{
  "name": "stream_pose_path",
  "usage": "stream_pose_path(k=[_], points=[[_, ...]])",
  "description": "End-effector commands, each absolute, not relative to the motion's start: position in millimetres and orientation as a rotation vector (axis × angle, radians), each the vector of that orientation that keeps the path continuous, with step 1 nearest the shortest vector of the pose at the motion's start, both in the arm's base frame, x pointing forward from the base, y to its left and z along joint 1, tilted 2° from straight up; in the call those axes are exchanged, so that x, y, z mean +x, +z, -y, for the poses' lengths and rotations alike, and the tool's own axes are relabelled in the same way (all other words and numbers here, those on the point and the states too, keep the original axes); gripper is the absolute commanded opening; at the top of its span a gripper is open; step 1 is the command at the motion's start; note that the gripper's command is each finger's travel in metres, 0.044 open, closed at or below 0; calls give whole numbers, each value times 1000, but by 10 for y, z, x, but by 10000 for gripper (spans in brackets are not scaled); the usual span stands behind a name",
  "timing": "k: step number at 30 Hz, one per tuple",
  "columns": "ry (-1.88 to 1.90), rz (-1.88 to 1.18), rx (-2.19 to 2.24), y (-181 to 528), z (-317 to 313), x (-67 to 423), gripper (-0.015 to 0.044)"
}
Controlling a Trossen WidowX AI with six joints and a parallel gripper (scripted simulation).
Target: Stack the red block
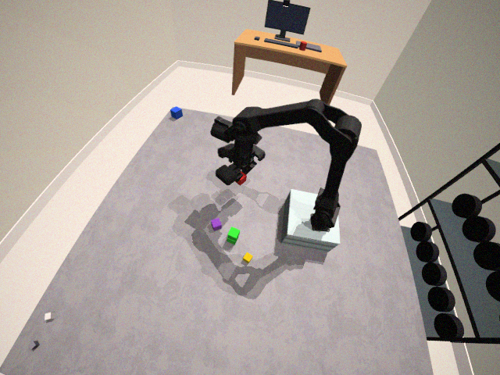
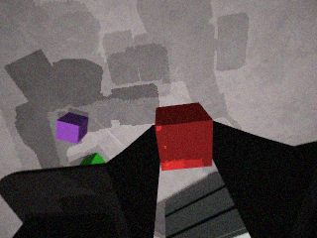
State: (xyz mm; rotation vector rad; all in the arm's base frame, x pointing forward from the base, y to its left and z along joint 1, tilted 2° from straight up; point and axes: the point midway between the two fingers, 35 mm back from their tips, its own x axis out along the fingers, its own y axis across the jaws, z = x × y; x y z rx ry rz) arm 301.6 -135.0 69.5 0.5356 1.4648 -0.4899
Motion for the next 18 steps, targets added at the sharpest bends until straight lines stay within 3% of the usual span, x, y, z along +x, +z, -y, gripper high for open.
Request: stream_pose_path(k=[1, 18], points=[[-485, -1467, 536, 747, 1347, 3016, 0], [-480, -1468, 541, 767, 663, 3135, 0]])
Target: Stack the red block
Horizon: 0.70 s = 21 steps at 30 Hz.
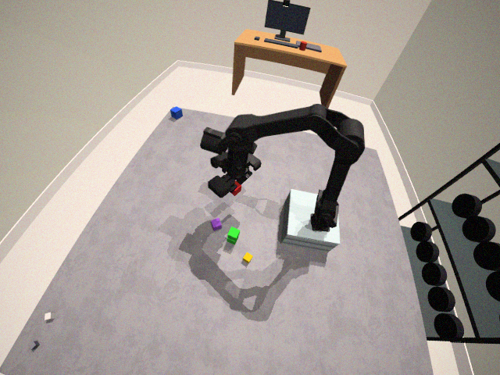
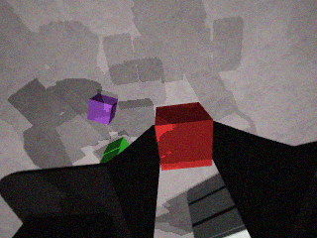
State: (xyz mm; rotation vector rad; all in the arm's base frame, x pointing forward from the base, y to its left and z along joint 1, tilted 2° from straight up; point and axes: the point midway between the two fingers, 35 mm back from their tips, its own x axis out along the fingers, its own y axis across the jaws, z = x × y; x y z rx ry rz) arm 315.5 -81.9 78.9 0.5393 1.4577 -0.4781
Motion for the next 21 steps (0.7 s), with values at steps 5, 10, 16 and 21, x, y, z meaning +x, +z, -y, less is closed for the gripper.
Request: stream_pose_path(k=[5, 10, 16, 21], points=[[-478, -1469, 543, 774, 388, 3140, 0], [-476, -1470, 545, 780, 116, 3122, 0], [-474, -1471, 548, 786, -203, 3070, 0], [-471, -1471, 548, 790, -434, 3013, 0]])
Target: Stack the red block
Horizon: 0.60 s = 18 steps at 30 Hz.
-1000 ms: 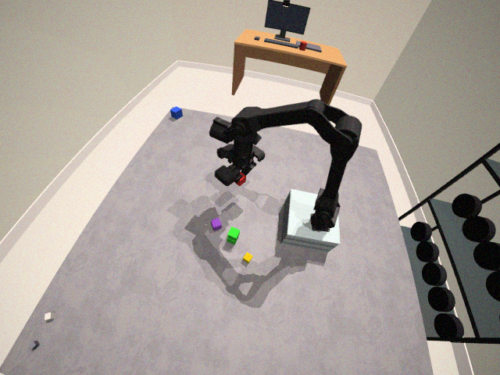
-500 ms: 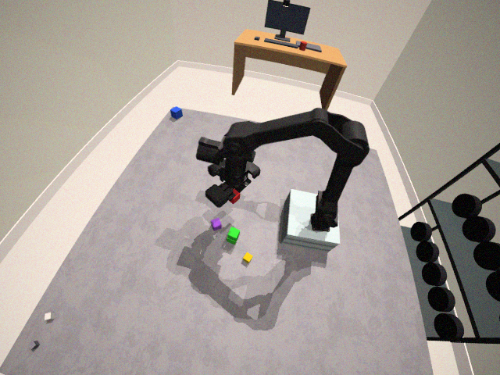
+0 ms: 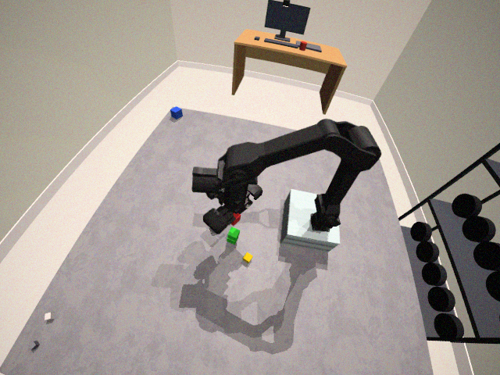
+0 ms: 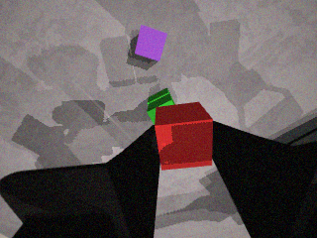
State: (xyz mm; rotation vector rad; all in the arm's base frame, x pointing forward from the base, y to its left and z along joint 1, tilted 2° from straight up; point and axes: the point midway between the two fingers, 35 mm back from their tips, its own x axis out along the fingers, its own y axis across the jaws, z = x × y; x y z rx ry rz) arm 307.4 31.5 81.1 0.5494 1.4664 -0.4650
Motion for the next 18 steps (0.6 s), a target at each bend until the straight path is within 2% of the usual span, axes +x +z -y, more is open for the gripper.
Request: stream_pose_path(k=[1, 18], points=[[-471, -1472, 550, 791, -469, 3004, 0], [-471, -1472, 551, 472, -511, 3009, 0]])
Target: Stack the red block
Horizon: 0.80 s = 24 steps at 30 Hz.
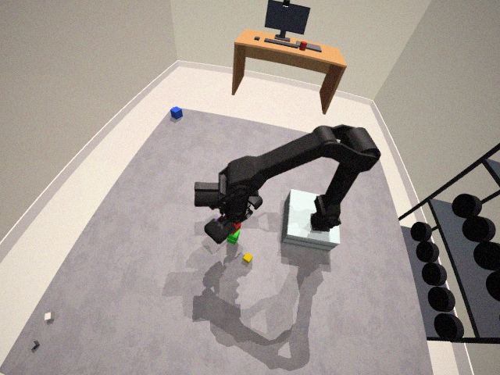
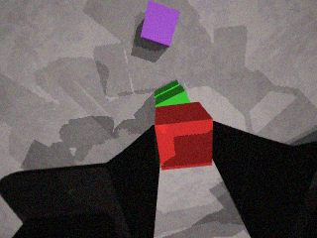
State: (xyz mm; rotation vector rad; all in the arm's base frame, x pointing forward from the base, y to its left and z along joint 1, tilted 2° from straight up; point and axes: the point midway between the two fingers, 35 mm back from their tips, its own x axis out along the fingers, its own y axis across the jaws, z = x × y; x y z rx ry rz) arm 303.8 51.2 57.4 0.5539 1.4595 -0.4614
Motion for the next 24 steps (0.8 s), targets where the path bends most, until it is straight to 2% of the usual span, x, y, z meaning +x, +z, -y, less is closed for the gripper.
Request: stream_pose_path(k=[1, 24], points=[[-471, -1473, 551, 428, -513, 3013, 0], [-471, -1473, 551, 262, -522, 3019, 0]])
